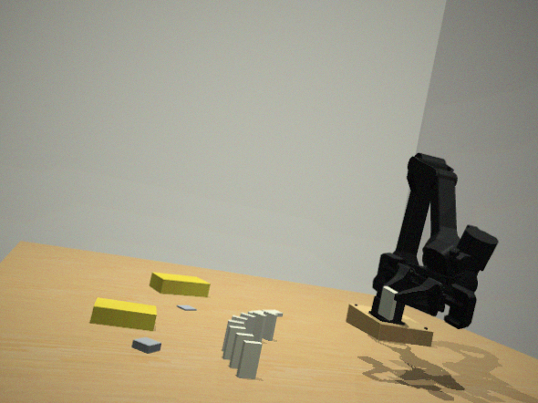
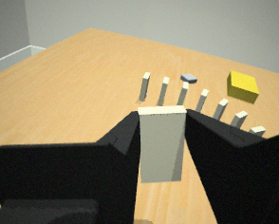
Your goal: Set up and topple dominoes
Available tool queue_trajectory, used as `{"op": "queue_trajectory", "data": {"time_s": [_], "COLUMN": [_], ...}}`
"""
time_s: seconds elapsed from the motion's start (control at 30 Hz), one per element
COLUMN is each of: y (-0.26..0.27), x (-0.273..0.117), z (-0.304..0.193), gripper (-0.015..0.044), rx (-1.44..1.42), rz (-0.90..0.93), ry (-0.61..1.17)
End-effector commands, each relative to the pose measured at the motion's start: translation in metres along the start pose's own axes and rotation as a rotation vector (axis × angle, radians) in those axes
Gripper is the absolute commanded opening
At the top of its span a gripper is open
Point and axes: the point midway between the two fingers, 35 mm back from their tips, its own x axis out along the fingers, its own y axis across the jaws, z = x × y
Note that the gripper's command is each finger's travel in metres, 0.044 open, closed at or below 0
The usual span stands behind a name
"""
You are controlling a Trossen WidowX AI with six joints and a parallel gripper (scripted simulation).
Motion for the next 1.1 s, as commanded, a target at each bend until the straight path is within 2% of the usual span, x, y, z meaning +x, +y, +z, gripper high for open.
{"op": "queue_trajectory", "data": {"time_s": [0.0,0.73,1.07], "y": [-0.007,-0.067,-0.069], "x": [-0.009,-0.064,-0.066], "z": [-0.002,-0.012,-0.013], "gripper": [0.0107,0.0107,0.0107], "rx": [0.014,0.181,0.186], "rz": [-0.027,-0.179,-0.183], "ry": [-0.041,-0.179,-0.180]}}
